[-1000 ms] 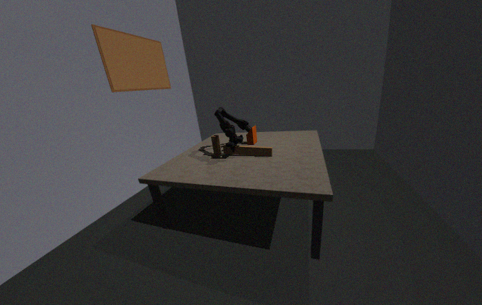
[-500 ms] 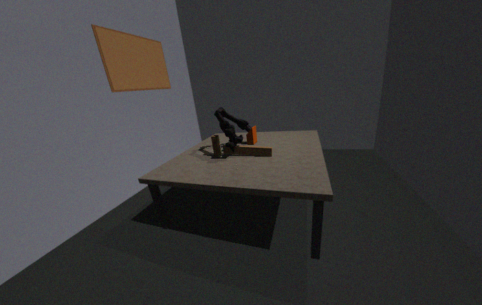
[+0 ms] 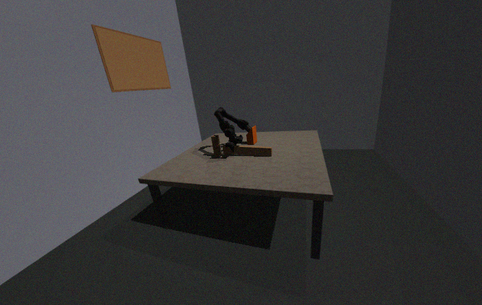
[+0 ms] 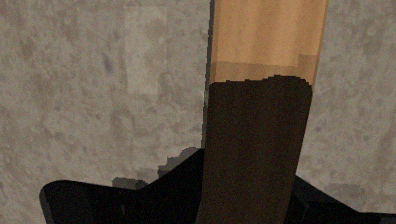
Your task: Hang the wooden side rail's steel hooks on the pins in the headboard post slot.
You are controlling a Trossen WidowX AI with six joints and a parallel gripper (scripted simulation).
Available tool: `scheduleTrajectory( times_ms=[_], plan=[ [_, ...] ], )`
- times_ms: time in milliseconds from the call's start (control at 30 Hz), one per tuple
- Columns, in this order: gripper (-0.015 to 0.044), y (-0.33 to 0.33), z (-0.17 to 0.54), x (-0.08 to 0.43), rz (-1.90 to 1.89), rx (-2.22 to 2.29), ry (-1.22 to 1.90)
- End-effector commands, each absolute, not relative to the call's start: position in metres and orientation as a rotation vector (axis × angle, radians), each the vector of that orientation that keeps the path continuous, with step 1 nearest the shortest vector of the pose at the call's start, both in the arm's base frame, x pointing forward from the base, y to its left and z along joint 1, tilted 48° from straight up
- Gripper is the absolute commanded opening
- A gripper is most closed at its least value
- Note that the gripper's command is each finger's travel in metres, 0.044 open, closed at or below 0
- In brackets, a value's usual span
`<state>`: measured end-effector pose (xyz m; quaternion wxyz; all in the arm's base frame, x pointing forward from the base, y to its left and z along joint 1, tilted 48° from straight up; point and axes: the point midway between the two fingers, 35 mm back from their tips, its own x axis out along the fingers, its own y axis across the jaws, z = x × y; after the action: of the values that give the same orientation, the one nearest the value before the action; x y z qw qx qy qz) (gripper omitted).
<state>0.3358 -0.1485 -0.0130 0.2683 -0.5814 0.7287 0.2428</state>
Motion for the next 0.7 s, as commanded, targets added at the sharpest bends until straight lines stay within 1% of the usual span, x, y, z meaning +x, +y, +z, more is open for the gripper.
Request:
scheduleTrajectory(
  times_ms=[0, 667],
  plan=[
    [0.0, -0.1473, -0.0108, 0.3372, 0.652, -1.578, 1.957],
    [0.0, -0.1483, -0.0086, 0.3379, 0.652, -1.578, 1.957]
  ],
)
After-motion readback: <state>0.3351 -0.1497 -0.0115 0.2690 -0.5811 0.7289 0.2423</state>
